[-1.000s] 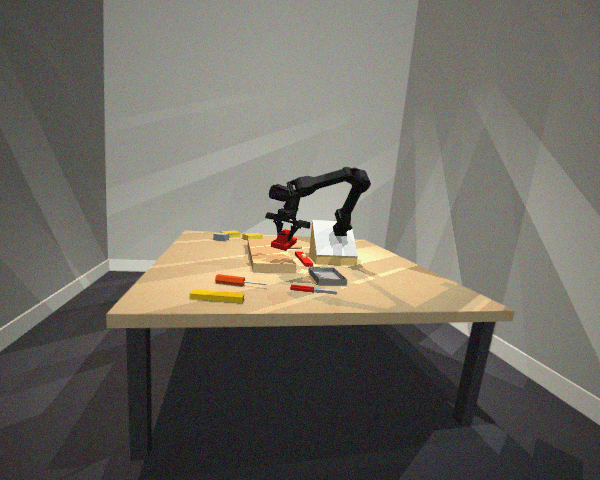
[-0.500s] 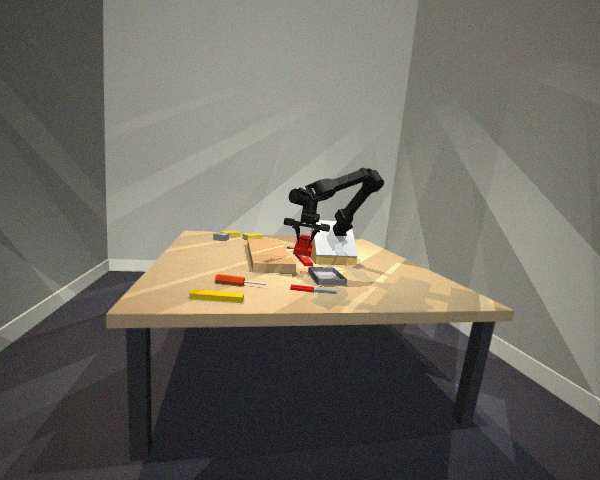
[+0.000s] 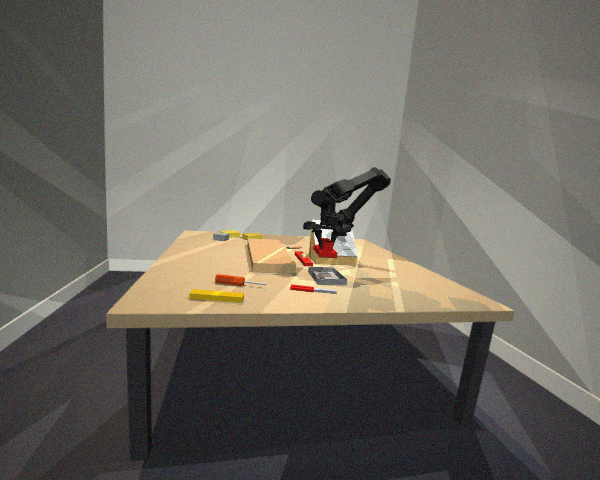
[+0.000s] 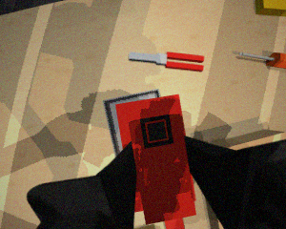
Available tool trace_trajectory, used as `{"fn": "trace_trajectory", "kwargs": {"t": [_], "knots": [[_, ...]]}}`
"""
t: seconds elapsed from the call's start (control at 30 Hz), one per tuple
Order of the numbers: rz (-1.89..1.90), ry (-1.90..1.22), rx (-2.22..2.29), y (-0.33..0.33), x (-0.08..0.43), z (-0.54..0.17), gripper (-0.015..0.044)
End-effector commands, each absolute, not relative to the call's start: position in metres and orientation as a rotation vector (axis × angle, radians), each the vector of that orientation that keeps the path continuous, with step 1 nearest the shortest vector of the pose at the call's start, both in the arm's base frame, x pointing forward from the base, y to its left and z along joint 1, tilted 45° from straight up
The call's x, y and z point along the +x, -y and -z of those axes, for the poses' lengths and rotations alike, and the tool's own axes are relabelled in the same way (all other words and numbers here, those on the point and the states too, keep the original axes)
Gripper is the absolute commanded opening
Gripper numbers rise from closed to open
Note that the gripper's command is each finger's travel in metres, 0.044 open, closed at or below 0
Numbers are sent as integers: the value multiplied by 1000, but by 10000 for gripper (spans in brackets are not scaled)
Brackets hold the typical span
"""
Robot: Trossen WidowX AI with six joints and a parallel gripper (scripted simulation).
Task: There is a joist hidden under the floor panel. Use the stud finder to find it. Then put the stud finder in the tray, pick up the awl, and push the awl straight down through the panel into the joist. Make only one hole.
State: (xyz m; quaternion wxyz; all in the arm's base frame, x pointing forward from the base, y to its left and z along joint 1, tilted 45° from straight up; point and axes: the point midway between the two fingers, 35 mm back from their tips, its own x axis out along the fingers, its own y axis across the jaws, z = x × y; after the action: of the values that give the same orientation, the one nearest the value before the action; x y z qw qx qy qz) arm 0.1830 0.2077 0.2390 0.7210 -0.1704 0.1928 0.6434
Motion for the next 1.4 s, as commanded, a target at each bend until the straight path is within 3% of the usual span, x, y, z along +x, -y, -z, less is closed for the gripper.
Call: {"fn": "trace_trajectory", "kwargs": {"t": [0.0, 1.37], "knots": [[-1459, -383, -388, -211, 166, -243, 0], [-1460, -384, -389, -257, 174, -198, 0]]}}
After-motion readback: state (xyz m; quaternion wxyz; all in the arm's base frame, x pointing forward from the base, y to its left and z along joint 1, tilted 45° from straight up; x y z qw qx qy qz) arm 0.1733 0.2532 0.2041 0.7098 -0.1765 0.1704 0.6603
